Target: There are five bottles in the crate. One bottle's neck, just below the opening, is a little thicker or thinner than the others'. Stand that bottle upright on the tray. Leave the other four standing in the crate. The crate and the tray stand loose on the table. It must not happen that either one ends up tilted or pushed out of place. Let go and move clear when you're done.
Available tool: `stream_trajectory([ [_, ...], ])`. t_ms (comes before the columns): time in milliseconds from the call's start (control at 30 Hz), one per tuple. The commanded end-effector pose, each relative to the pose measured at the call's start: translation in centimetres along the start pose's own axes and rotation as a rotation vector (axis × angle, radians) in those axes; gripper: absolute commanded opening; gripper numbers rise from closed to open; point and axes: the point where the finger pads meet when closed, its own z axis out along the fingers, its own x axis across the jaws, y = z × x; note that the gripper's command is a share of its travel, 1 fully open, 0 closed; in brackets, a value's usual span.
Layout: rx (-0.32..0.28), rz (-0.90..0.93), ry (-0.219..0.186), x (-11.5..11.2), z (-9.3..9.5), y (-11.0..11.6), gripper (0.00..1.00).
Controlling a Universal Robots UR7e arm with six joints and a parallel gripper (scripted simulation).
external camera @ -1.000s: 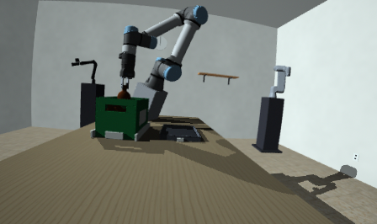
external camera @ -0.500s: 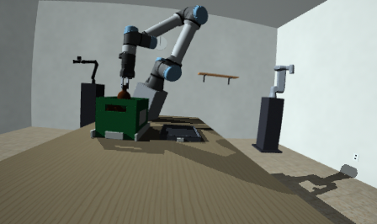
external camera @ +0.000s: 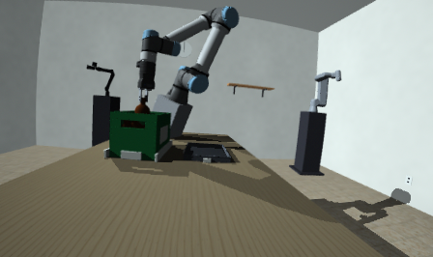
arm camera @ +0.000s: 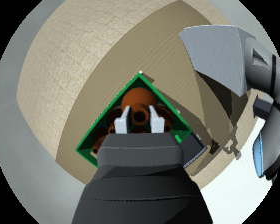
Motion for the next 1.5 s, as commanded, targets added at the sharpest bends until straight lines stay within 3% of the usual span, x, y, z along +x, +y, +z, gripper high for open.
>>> stream_trajectory([
  [0, 0.000, 0.000, -0.001, 0.0, 0.0, 0.0, 0.00],
  [500, 0.000, 0.000, -0.001, 0.0, -0.6, 0.0, 0.00],
  [1467, 0.000, 0.000, -0.001, 0.0, -3.5, 0.0, 0.00],
])
